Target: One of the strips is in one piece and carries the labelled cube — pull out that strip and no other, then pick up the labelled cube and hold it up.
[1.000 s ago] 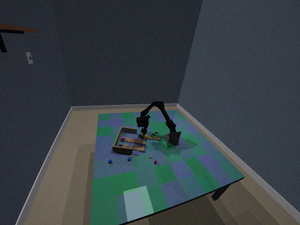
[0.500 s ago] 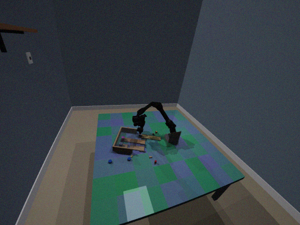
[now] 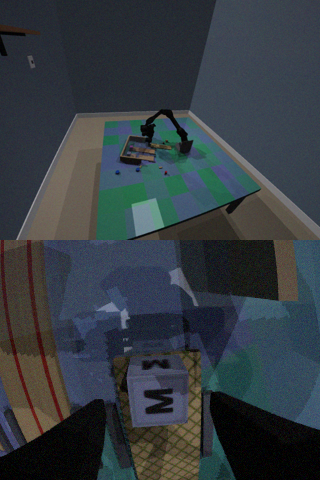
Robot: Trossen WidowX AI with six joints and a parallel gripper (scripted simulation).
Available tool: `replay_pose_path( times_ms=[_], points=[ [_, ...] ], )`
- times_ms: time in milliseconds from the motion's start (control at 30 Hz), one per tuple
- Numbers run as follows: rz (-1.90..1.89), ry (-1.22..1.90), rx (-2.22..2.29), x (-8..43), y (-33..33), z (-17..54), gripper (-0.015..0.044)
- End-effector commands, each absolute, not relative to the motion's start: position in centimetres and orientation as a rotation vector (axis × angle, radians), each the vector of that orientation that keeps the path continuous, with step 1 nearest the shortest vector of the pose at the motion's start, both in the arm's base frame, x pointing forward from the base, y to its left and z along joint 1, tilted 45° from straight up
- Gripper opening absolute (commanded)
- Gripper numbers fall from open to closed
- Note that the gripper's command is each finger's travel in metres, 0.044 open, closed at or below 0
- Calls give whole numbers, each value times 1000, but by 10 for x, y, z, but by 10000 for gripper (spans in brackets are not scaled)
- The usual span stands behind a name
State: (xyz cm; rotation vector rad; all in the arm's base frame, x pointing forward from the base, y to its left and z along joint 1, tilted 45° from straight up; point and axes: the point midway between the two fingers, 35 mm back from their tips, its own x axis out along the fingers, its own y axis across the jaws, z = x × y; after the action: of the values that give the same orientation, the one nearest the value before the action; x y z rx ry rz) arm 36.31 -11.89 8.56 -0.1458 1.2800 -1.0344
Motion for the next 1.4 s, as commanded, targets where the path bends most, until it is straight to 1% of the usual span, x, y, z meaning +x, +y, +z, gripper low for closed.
replay_pose_path(
  times_ms=[0,633,767,1000,1133,1367],
  points=[
    [-1033,1287,-156,361,-123,79,250],
    [-1035,1286,-158,358,-141,62,250],
    [-1038,1280,-148,359,-141,64,145],
    [-1038,1280,-148,359,-141,64,98],
    [-1037,1281,-148,356,-137,66,0],
    [-1033,1288,-153,325,-105,76,0]
  ],
)
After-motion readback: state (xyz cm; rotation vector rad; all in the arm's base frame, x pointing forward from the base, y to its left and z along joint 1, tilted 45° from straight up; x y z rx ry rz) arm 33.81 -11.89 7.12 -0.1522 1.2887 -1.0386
